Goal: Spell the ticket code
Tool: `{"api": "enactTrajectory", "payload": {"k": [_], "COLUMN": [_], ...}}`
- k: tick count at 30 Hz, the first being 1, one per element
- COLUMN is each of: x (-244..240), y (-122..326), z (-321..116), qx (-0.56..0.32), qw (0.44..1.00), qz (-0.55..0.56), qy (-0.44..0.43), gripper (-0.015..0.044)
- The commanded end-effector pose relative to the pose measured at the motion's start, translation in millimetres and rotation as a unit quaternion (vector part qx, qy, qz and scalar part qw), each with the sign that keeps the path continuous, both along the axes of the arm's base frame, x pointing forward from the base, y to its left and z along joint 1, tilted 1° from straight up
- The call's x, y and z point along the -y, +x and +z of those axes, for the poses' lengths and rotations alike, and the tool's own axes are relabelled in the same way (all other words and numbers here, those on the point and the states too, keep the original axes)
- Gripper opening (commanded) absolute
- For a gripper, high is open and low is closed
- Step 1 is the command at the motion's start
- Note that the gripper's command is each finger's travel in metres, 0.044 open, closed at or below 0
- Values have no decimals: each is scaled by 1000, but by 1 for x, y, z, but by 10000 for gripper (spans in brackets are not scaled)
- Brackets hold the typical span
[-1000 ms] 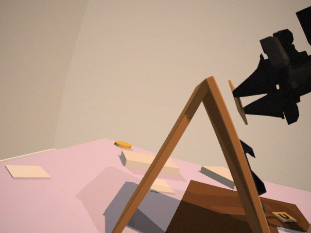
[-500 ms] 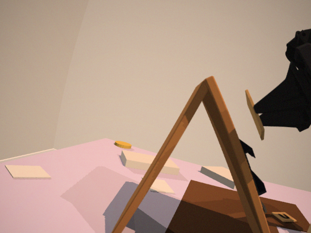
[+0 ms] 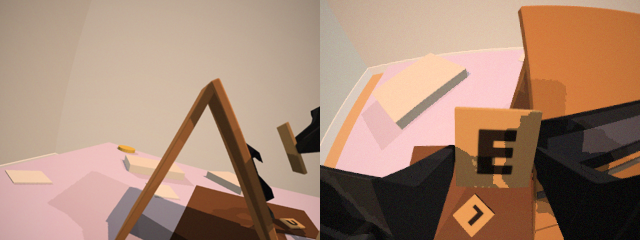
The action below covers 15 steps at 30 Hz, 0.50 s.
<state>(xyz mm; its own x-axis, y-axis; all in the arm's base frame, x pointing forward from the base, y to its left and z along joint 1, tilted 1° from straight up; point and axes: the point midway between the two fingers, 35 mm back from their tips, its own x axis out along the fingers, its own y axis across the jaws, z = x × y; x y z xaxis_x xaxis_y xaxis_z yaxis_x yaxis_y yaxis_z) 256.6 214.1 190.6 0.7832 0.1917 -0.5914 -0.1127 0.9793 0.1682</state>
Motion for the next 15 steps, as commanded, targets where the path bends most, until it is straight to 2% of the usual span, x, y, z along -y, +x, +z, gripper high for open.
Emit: {"api": "enactTrajectory", "payload": {"k": [1,9,15], "x": [-12,-33,-36], "y": [-13,-40,-40], "z": [-7,-18,-20], "qx": [5,17,18], "qw": [999,995,994], "qz": [26,78,83], "qy": [-23,-63,-66], "gripper": [0,0,0]}}
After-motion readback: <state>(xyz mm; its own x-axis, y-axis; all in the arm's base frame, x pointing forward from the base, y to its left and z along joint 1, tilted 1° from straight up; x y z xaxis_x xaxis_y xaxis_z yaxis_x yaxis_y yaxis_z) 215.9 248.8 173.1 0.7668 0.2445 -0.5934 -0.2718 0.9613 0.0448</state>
